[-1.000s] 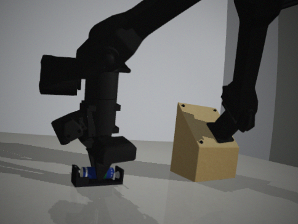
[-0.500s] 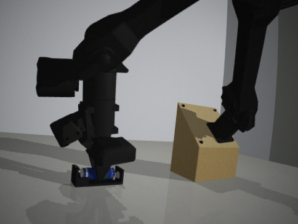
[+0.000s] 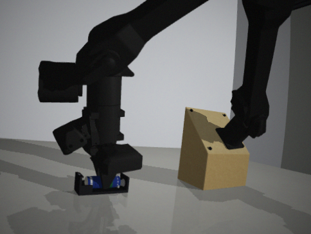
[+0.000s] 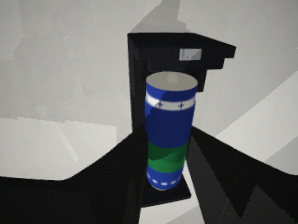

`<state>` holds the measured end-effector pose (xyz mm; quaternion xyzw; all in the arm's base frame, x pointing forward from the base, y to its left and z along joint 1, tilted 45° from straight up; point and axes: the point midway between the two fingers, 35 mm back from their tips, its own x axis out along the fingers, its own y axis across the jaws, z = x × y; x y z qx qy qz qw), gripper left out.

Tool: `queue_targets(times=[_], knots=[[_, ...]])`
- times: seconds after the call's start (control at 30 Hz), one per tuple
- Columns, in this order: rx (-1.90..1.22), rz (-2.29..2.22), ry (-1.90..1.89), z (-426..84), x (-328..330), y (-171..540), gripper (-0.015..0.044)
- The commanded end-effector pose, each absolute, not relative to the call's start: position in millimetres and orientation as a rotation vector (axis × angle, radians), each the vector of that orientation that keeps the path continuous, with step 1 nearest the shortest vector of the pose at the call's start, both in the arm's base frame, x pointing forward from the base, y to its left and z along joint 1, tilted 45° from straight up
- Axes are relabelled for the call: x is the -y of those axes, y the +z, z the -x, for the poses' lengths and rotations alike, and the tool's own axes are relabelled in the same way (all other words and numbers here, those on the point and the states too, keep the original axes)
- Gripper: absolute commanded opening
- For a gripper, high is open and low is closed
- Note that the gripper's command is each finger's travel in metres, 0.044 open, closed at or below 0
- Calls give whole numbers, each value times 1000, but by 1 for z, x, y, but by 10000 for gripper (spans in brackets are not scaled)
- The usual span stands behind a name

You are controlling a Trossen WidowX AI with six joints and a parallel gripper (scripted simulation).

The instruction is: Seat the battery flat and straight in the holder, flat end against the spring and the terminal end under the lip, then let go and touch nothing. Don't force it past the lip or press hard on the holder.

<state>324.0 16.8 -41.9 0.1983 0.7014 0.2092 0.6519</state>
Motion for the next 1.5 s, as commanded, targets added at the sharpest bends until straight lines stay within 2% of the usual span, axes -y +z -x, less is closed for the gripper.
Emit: queue_targets(times=[0.0,1.37,1.47], knots=[[-1604,-452,475,-321,-18,-43,72],[-1600,-451,475,-336,-17,-42,72],[-1600,-451,475,-336,-17,-42,151]])
